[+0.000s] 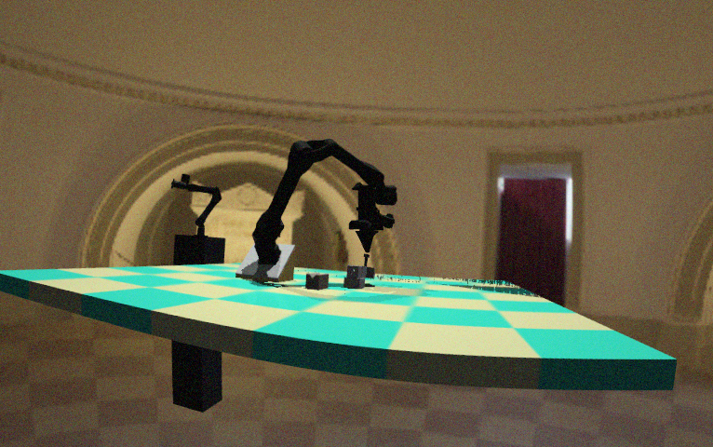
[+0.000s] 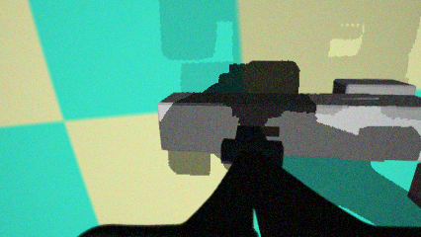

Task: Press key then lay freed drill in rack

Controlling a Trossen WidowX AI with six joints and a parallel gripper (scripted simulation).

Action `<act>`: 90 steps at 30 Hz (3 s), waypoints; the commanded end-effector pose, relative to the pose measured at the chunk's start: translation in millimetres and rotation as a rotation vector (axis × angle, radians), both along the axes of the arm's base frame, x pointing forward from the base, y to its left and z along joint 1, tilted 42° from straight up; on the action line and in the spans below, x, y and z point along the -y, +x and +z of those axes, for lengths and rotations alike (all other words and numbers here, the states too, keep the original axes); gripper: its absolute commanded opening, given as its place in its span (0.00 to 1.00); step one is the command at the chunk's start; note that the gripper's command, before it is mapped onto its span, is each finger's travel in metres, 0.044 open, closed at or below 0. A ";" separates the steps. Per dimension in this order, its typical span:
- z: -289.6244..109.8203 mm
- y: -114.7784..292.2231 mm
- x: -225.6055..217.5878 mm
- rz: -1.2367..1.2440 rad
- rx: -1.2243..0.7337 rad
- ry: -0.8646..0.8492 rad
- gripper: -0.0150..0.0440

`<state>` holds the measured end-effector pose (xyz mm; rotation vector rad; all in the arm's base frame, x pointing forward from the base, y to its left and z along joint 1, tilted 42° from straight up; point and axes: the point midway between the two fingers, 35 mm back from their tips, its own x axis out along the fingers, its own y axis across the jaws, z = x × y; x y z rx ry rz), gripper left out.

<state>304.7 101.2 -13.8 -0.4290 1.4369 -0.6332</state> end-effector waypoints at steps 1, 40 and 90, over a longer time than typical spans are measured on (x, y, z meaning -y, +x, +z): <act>-11.1 -5.9 15.3 -0.027 -0.048 -0.026 0.30; 80.5 -18.1 135.7 1.111 -0.996 -0.010 1.00; 49.6 -22.3 162.7 1.176 -1.059 -0.010 1.00</act>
